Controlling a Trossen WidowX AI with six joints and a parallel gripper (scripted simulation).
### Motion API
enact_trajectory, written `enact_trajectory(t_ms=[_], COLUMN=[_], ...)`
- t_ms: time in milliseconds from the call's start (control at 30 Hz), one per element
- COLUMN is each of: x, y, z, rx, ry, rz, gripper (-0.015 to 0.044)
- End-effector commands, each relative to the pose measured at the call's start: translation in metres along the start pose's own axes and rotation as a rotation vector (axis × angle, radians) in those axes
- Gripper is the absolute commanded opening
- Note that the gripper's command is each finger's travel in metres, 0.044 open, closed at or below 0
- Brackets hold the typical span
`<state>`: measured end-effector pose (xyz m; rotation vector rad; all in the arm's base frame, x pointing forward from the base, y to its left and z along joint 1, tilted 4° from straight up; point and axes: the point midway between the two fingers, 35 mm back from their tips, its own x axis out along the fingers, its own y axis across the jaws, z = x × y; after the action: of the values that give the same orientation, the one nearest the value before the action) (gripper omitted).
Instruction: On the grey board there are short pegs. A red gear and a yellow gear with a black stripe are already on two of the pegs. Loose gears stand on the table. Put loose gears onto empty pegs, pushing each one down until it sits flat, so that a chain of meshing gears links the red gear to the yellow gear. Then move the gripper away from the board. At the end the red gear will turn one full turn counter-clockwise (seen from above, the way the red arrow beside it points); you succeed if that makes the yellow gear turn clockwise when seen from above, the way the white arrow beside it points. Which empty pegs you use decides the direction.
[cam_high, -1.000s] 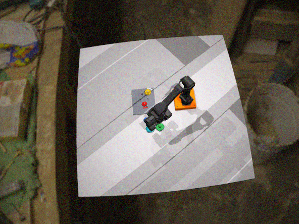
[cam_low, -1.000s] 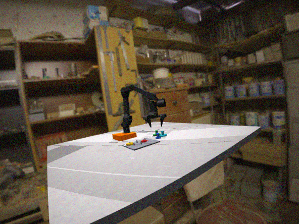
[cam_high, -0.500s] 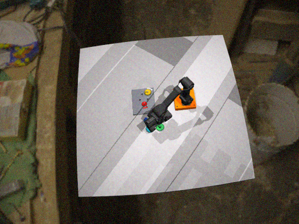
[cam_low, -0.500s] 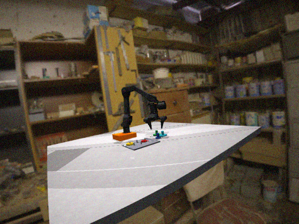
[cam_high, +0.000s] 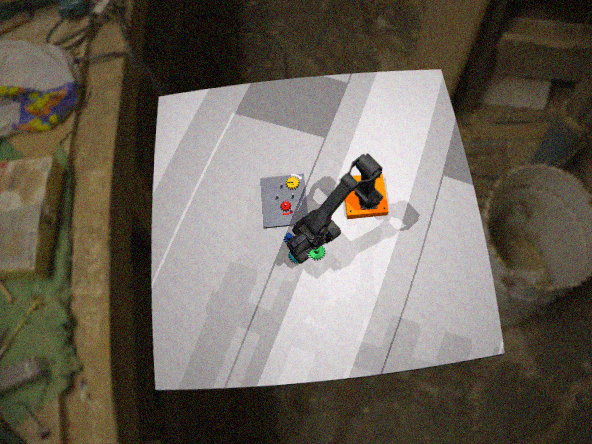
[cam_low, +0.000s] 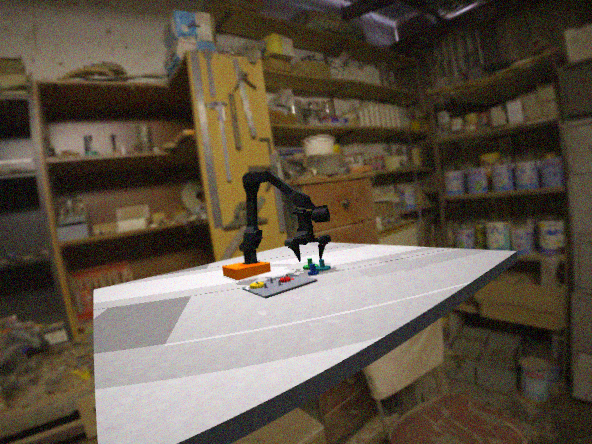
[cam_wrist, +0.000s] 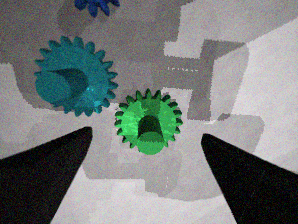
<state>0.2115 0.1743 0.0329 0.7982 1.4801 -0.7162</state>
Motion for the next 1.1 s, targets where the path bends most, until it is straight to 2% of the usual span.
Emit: enact_trajectory(t_ms=[0, 433, 667, 700, 1067], x=[0.002, 0.002, 0.002, 0.002, -0.017], y=[-0.001, -0.001, -0.001, -0.001, 0.006], z=[-0.001, -0.001, -0.001, -0.001, -0.001], rx=[0.005, 0.005, 0.005, 0.005, 0.005], ry=[0.006, 0.006, 0.006, 0.006, 0.006], rz=[-0.002, -0.002, -0.002, -0.002, -0.002], gripper=[0.0414, 0.0072, 0.0026, 0.0000, 0.0000])
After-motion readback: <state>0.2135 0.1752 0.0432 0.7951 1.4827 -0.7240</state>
